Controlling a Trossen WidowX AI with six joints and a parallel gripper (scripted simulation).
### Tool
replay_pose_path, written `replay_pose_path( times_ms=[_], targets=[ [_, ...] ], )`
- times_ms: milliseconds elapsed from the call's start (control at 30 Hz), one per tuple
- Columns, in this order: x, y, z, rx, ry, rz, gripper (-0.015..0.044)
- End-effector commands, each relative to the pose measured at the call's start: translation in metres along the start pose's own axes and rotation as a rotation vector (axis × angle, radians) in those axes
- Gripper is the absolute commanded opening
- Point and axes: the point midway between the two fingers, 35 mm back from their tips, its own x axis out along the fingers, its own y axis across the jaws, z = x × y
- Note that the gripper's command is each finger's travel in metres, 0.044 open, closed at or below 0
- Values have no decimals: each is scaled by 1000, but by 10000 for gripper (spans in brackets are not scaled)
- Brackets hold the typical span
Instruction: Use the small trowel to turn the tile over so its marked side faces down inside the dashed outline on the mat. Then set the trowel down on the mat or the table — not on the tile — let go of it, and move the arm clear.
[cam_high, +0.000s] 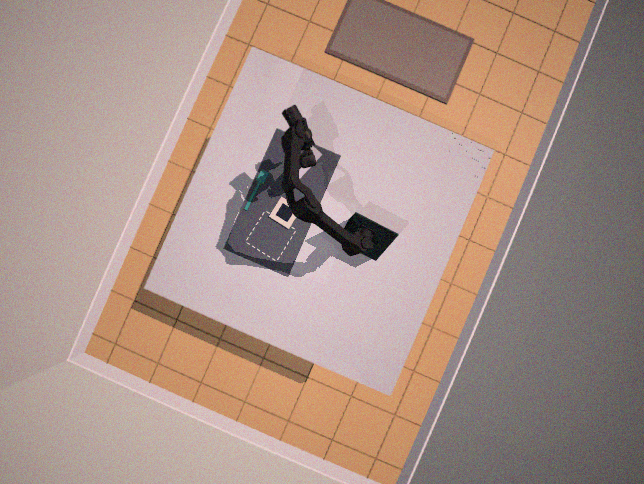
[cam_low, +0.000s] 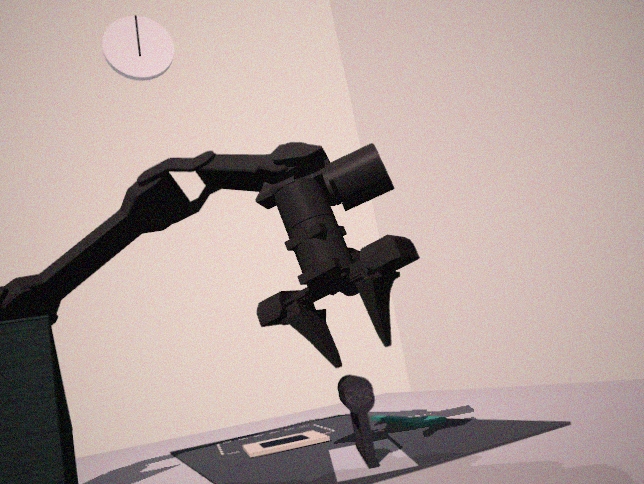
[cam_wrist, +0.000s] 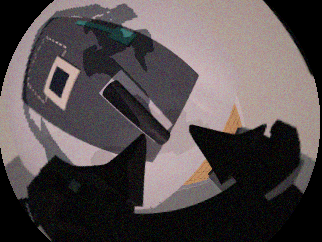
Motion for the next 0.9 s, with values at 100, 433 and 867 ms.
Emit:
replay_pose_path(
  times_ms=[100, 433, 867],
  targets=[
    [4, -7, -3, 235, -29, -85, 300],
    [8, -12, -8, 544, -107, -173, 300],
    [15, -10, -13, 962, -245, -232, 300]
  ],
)
